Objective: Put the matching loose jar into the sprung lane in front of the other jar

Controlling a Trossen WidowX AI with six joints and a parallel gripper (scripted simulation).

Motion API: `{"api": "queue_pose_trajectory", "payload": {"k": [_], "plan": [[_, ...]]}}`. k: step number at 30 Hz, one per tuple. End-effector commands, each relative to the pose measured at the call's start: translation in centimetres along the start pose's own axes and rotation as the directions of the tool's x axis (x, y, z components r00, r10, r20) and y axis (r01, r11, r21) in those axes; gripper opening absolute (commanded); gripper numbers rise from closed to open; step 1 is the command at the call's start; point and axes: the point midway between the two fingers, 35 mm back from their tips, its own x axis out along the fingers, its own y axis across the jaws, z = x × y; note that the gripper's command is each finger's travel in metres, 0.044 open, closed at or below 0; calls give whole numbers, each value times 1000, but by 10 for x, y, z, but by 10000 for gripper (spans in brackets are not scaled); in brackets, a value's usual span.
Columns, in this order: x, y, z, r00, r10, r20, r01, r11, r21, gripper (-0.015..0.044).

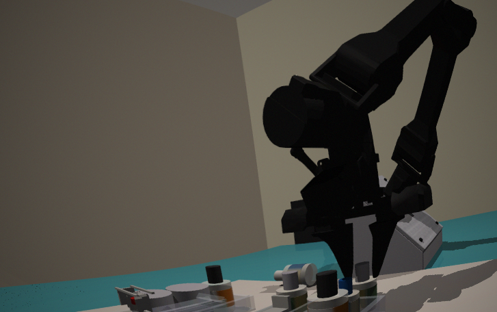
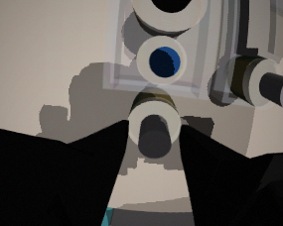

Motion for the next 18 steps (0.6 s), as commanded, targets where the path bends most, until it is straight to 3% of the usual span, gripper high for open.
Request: {"api": "queue_pose_trajectory", "payload": {"k": [1,12,14,18], "plan": [[0,0,0,1000,3,1,-3,1000,4,125],[0,0,0,1000,3,1,-3,1000,4,51],[0,-1,-1,1000,2,0,-2,1000,7,0],[-11,-9,-7,1000,-7,-13,7,1000,27,0]]}}
